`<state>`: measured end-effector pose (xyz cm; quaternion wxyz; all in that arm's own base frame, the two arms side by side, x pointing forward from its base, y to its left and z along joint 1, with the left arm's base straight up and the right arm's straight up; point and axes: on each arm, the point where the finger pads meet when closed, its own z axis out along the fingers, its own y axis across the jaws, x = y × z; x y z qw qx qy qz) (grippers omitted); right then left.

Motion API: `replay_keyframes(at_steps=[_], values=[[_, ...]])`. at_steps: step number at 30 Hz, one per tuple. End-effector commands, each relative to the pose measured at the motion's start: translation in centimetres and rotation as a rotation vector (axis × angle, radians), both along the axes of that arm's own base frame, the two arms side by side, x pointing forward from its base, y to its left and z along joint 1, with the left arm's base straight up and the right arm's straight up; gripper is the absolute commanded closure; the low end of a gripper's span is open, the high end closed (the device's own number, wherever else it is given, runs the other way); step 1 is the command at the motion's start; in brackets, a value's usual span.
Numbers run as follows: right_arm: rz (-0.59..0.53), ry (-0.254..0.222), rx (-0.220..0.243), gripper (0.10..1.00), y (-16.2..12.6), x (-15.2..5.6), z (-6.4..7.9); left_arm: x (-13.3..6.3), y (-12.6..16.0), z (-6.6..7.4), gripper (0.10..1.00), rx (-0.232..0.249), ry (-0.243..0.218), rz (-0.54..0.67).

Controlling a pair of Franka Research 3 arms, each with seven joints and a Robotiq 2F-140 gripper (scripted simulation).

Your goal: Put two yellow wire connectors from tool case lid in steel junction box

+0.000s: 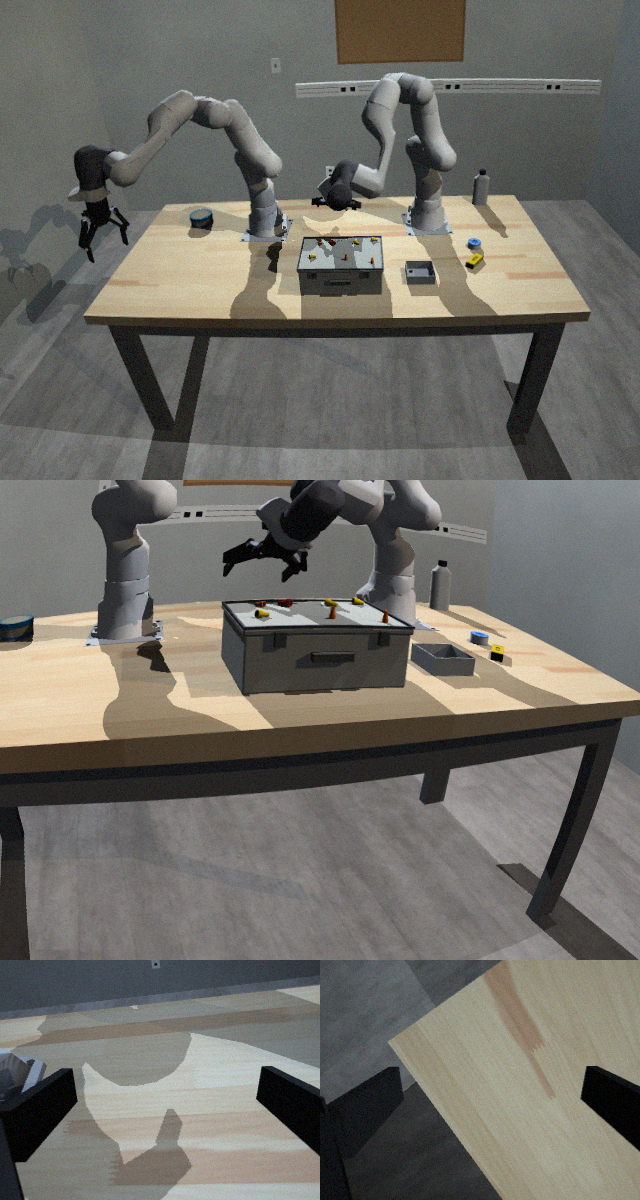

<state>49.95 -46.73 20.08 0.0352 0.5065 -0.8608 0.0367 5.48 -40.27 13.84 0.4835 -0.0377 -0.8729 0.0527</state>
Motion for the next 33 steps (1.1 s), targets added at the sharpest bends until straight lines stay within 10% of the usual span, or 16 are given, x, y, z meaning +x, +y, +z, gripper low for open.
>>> replay_keyframes(at_steps=[1, 7, 17, 33], values=[[0.0, 0.0, 0.0, 0.098, 0.0, 0.0, 0.0, 0.0, 0.0, 0.0, 0.098, 0.0, 0.0, 0.0], [-0.009, 0.001, 0.003, 0.098, -1.1, -1.4, 0.8, 1.1, 0.0, 0.9, 0.098, 0.029, -0.024, 0.051], [-0.084, 0.004, 0.037, 0.098, -8.4, -15.5, 7.6, 4.8, 0.2, 3.7, 0.098, 0.123, -0.103, 0.219], [-0.134, -0.003, 0.06, 0.098, -10.9, -26.3, 12.4, 8.3, 0.3, 6.3, 0.098, 0.213, -0.181, 0.37]])
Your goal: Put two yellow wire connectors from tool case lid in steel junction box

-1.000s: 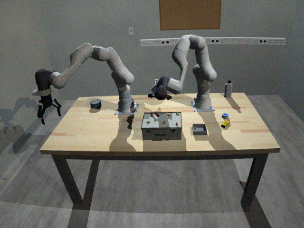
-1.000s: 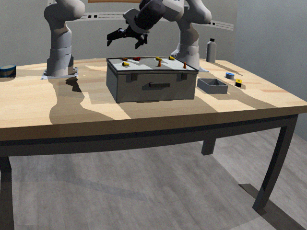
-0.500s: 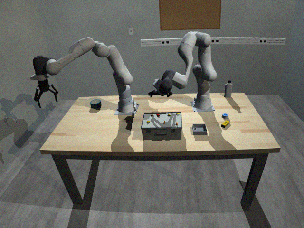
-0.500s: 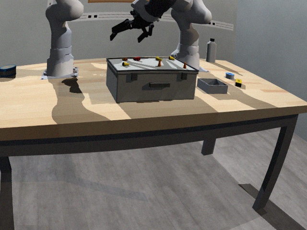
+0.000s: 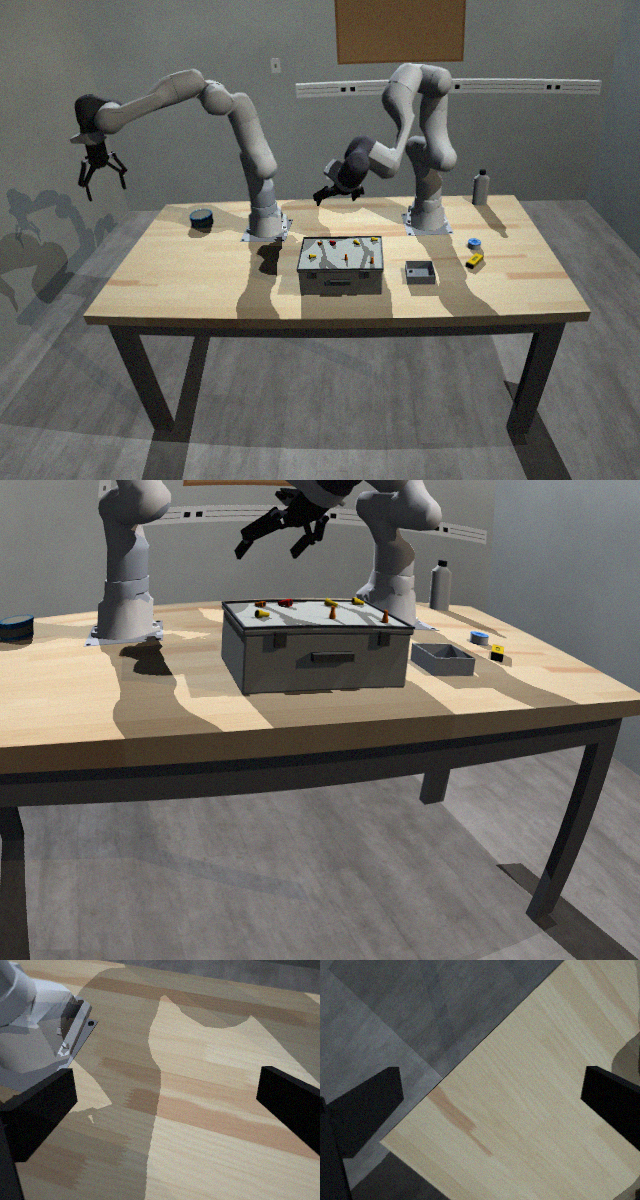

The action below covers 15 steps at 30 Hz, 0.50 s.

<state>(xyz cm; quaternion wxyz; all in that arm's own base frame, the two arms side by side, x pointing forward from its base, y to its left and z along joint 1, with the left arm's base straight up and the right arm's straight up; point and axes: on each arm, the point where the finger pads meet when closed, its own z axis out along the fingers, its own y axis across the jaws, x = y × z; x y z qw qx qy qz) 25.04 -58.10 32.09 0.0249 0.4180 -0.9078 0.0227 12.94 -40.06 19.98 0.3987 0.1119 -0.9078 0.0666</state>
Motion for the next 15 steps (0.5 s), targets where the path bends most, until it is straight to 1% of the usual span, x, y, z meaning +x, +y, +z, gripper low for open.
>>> replay_keyframes(at_steps=[1, 3, 4, 15], values=[[0.065, 0.006, 0.03, 0.098, 0.5, -1.9, 0.6, 1.1, 0.1, 0.3, 0.098, 0.094, -0.012, 0.099], [0.065, 0.006, 0.03, 0.098, 0.5, -1.9, 0.6, 1.1, 0.1, 0.3, 0.098, 0.094, -0.012, 0.099], [0.059, 0.004, 0.032, 0.098, 0.3, -3.2, 1.1, 1.7, 0.2, 0.8, 0.098, 0.109, -0.025, 0.125], [0.037, -0.002, 0.042, 0.098, 0.2, -8.4, 3.4, 4.0, 0.3, 2.6, 0.098, 0.167, -0.074, 0.23]])
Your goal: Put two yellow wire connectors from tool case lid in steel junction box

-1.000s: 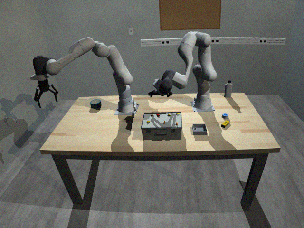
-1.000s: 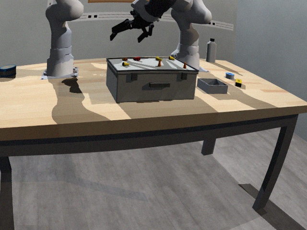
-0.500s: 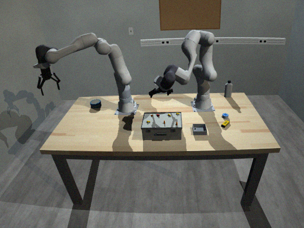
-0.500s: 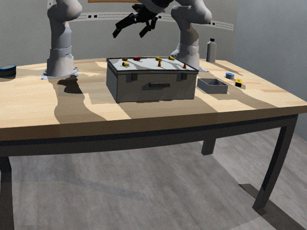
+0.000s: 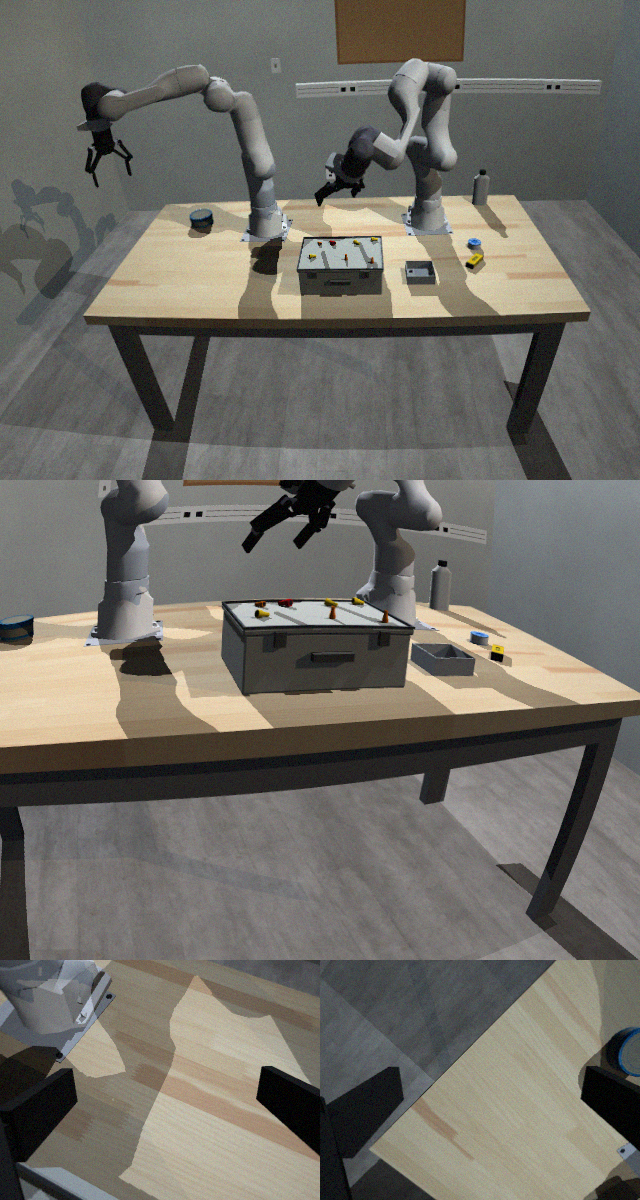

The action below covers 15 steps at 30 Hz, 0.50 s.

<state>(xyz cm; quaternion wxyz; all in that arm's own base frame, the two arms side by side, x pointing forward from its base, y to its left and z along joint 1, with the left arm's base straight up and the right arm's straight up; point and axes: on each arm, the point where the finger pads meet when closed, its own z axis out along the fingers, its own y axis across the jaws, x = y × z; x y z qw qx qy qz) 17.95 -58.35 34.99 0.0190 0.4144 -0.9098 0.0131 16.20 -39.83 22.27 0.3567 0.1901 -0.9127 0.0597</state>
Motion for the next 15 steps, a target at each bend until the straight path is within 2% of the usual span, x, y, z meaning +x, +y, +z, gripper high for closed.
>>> replay_keyframes(at_steps=[1, 3, 5, 6, 15], values=[[0.043, -0.001, 0.02, 0.098, 0.5, -1.8, 0.7, 1.0, 0.0, 0.4, 0.098, 0.085, -0.009, 0.101], [0.038, -0.002, 0.022, 0.098, 0.6, -2.8, 1.1, 1.4, 0.1, 0.8, 0.098, 0.095, -0.018, 0.12], [0.038, -0.002, 0.022, 0.098, 0.6, -2.8, 1.1, 1.4, 0.1, 0.8, 0.098, 0.095, -0.018, 0.12], [0.033, -0.004, 0.024, 0.098, 0.7, -4.2, 1.7, 2.0, 0.1, 1.2, 0.098, 0.109, -0.03, 0.146], [0.015, -0.011, 0.031, 0.098, 1.3, -8.3, 3.5, 3.8, 0.2, 2.6, 0.098, 0.156, -0.07, 0.229]])
